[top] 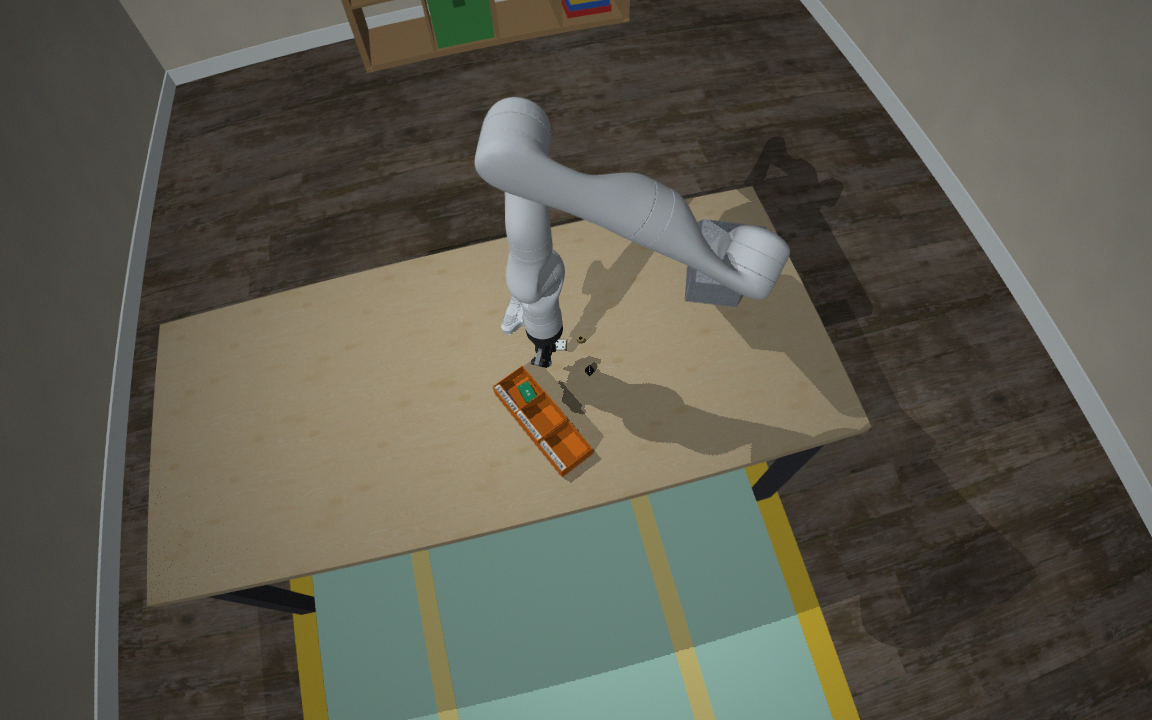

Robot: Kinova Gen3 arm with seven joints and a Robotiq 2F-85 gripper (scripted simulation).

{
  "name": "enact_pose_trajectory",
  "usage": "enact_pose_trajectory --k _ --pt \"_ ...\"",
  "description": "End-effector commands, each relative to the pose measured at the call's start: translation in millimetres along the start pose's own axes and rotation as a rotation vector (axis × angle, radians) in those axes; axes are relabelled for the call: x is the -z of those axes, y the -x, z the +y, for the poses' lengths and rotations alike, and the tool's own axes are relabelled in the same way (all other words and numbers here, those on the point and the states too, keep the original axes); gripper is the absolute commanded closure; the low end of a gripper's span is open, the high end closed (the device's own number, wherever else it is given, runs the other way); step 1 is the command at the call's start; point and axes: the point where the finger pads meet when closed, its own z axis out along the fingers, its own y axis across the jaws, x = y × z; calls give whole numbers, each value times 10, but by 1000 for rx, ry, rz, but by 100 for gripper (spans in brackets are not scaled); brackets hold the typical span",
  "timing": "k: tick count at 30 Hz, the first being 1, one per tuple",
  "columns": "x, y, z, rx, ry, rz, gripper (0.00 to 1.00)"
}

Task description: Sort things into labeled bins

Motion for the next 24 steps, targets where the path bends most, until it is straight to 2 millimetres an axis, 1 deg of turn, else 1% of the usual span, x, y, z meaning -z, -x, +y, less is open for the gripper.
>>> enact_pose_trajectory --k 1,5,7,11,15,24 --pt "11 133 381 -64 -20 -4 67" --pt "9 289 677 -64 -20 -4 67" --pt "9 289 677 -64 -20 -4 67" --pt "7 456 995 -64 -20 -4 67" --pt "6 477 1034 -64 -20 -4 67" --pt "7 461 1009 -64 -20 -4 67"
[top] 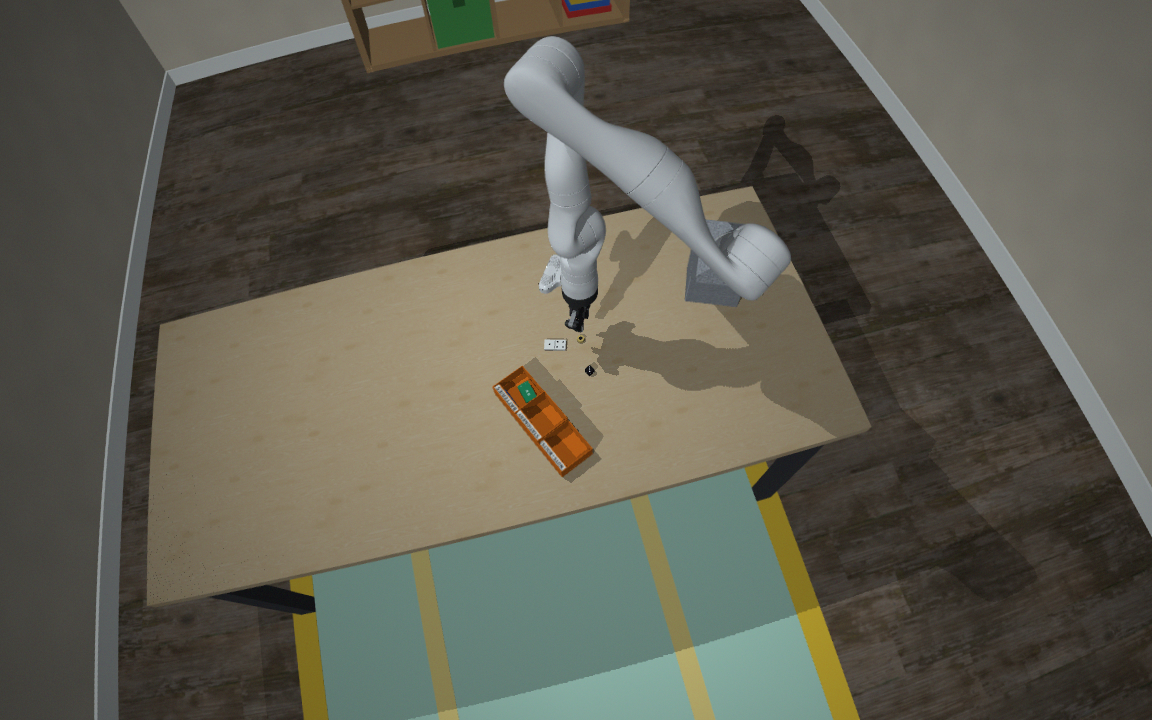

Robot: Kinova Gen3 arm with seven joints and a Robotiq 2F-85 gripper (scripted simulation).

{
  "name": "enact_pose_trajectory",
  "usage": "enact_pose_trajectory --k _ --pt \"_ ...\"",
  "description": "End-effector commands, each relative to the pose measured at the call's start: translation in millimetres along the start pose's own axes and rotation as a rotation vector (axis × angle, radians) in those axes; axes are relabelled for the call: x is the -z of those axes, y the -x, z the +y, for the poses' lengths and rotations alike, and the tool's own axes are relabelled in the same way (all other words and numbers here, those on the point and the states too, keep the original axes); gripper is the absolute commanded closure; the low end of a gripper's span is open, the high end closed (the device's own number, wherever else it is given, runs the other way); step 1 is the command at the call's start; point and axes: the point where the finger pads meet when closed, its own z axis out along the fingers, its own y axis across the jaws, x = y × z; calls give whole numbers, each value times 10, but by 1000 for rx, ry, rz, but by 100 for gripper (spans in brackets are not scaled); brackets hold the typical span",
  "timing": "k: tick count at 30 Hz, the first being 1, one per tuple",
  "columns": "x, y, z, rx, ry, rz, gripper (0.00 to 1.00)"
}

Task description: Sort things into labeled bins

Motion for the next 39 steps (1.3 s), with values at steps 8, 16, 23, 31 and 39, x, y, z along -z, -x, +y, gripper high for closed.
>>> enact_pose_trajectory --k 8,16,23,31,39 --pt "4 -18 -26 0 0 1 67" --pt "4 -22 -36 0 0 1 67" --pt "-36 -23 -38 0 0 1 67" --pt "-356 11 -51 0 0 1 67" --pt "-560 30 -55 0 0 1 67"
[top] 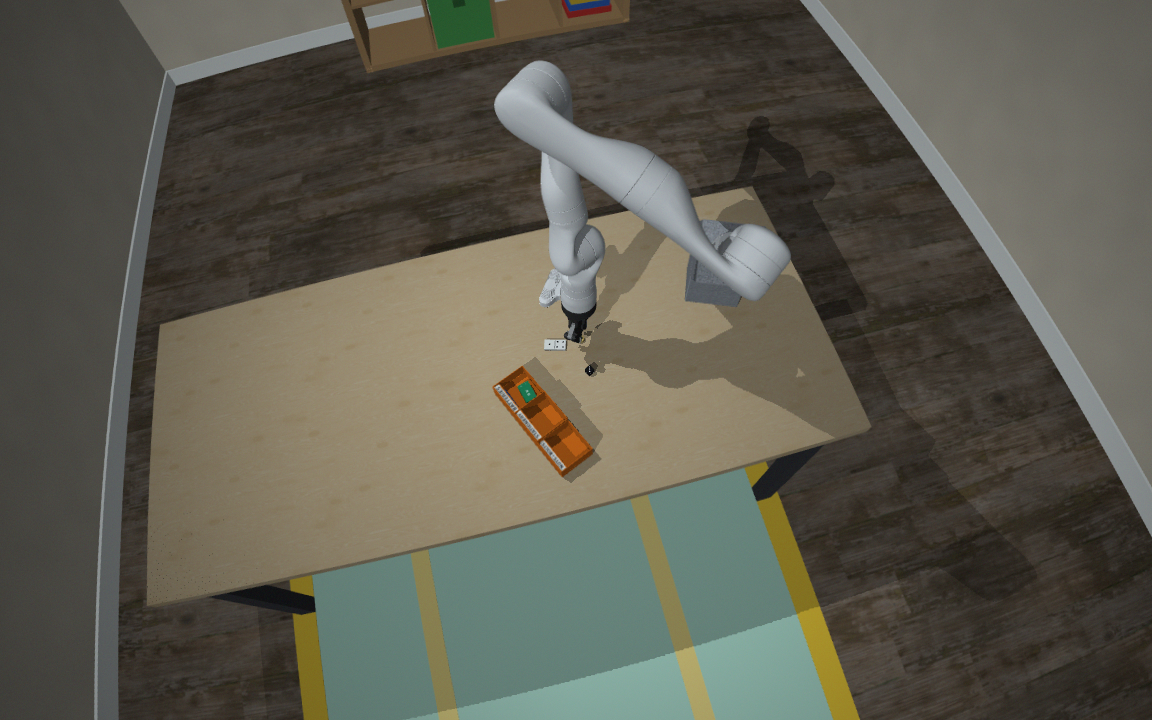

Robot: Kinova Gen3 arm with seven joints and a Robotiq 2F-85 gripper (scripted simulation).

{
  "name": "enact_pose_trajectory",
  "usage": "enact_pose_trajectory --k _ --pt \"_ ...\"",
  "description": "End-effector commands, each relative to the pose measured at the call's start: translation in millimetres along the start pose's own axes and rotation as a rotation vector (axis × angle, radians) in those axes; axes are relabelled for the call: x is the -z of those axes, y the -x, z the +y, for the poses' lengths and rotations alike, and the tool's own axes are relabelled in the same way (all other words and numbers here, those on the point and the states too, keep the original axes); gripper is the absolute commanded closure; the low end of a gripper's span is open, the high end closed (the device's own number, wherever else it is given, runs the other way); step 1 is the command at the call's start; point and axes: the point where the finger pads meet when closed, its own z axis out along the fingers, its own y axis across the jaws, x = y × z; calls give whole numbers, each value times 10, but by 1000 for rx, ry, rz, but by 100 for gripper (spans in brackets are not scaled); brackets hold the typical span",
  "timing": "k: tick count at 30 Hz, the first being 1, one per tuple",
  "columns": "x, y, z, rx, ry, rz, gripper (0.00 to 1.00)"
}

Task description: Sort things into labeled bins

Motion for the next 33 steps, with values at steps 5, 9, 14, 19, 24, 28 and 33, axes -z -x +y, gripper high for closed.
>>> enact_pose_trajectory --k 5,9,14,19,24,28,33 --pt "-92 76 -18 -3 -6 -17 67" --pt "-93 61 -14 -3 -6 -17 67" --pt "-93 49 -11 -3 -6 -17 67" --pt "-93 33 -7 -3 -6 -17 67" --pt "-133 26 -6 -3 -6 -17 67" --pt "-173 28 -7 -3 -6 -17 67" --pt "-213 34 -8 -3 -6 -17 67"
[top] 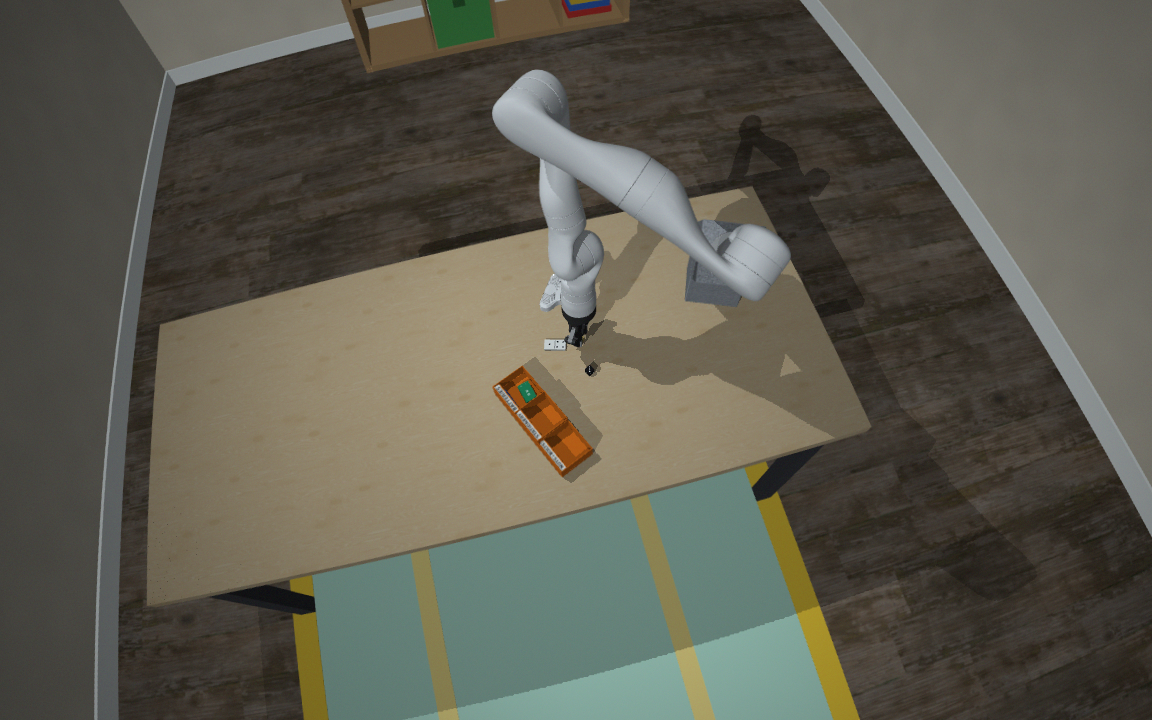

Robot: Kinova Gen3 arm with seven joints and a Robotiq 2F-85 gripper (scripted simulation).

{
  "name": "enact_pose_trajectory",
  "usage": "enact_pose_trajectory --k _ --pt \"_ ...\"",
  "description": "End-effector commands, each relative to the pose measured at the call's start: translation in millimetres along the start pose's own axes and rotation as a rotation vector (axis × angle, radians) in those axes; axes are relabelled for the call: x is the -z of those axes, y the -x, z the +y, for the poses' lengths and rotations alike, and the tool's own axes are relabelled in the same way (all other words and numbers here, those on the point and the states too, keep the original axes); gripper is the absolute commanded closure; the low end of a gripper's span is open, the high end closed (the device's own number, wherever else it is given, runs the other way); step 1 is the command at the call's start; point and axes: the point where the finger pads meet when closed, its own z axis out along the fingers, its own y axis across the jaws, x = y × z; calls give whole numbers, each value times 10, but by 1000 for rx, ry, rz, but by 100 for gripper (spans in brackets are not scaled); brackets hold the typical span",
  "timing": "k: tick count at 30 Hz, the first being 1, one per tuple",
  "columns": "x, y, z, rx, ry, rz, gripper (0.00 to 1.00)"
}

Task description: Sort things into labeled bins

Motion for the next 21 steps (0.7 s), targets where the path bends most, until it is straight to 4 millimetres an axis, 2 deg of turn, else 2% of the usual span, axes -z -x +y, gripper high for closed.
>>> enact_pose_trajectory --k 1,13,14,21 --pt "-22 20 -4 -1 -1 -4 67" --pt "-22 17 -3 -1 -1 -4 67" --pt "-22 17 -3 -1 -1 -4 87" --pt "-22 17 -3 -1 -1 -4 87"
